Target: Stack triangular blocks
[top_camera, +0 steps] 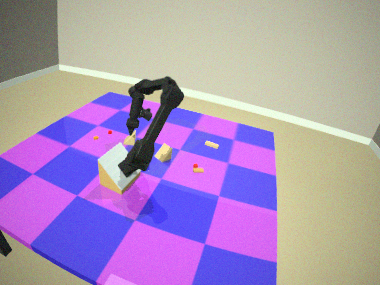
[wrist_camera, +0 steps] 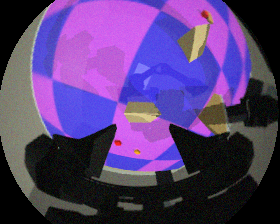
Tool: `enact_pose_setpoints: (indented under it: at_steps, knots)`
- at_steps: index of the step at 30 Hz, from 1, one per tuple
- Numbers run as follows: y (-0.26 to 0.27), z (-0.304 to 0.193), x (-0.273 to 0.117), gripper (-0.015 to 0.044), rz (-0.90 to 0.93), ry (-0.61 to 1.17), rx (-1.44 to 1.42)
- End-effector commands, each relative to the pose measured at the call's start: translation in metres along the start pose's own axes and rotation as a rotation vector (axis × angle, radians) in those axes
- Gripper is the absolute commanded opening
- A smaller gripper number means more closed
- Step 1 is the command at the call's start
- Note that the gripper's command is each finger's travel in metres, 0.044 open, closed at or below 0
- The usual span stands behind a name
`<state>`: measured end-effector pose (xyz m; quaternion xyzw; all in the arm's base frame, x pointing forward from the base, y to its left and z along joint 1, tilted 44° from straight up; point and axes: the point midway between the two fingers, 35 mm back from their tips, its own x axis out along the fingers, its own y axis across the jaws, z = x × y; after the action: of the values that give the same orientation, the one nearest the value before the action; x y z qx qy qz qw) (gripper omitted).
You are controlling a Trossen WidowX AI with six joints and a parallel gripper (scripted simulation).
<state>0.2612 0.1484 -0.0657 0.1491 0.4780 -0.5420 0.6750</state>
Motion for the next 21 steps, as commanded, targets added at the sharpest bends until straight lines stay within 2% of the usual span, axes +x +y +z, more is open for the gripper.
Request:
enact_pose_setpoints:
  at_steps: [1,5,21]
  knots:
    - [-0.001,0.04,-0.008,0.044,-0.028,0.279,0.019]
    - [-0.003,0.073,-0.022,0.044,0.032,0.531,0.02]
    - [-0.002,0.071,-0.016,0.044,0.037,0.543,0.02]
